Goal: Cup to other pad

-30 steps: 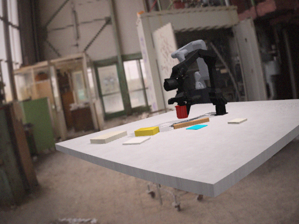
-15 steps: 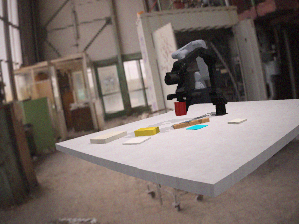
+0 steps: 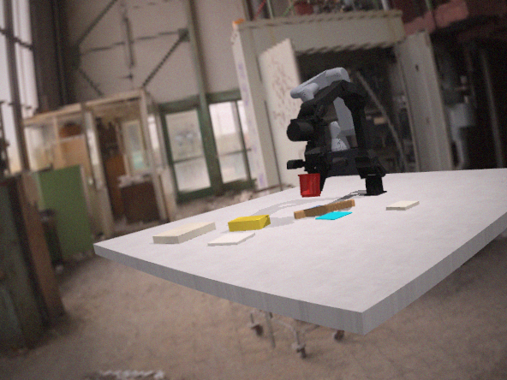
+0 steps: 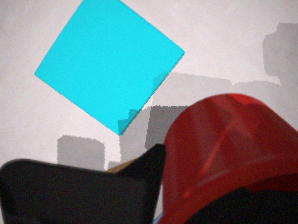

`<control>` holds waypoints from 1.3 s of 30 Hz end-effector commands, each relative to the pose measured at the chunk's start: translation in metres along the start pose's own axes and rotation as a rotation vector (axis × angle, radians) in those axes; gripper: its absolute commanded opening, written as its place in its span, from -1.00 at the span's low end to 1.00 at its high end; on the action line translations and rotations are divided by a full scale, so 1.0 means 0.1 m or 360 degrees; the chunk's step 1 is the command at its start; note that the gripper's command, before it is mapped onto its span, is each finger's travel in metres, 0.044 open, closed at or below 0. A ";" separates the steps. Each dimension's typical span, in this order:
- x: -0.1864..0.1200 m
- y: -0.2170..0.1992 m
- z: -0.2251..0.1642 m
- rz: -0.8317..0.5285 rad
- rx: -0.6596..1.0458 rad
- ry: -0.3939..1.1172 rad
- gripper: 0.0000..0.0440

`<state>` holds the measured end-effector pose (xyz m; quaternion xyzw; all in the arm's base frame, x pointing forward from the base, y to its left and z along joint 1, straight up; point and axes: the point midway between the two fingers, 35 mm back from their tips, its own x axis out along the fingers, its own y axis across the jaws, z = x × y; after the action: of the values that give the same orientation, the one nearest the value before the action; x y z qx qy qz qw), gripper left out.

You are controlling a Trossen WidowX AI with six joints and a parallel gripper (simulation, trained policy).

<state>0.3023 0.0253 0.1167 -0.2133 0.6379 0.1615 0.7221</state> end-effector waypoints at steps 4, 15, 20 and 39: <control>0.04 0.15 0.16 0.0004 -0.0039 -0.0040 -1.00; 0.16 0.47 0.34 0.0018 -0.0107 -0.0073 -1.00; 0.26 0.59 0.35 0.0022 -0.0121 -0.0067 -1.00; 0.46 0.69 0.33 0.0014 -0.0089 -0.0124 -0.51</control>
<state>0.3010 0.0993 0.0651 -0.2316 0.6098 0.1905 0.7336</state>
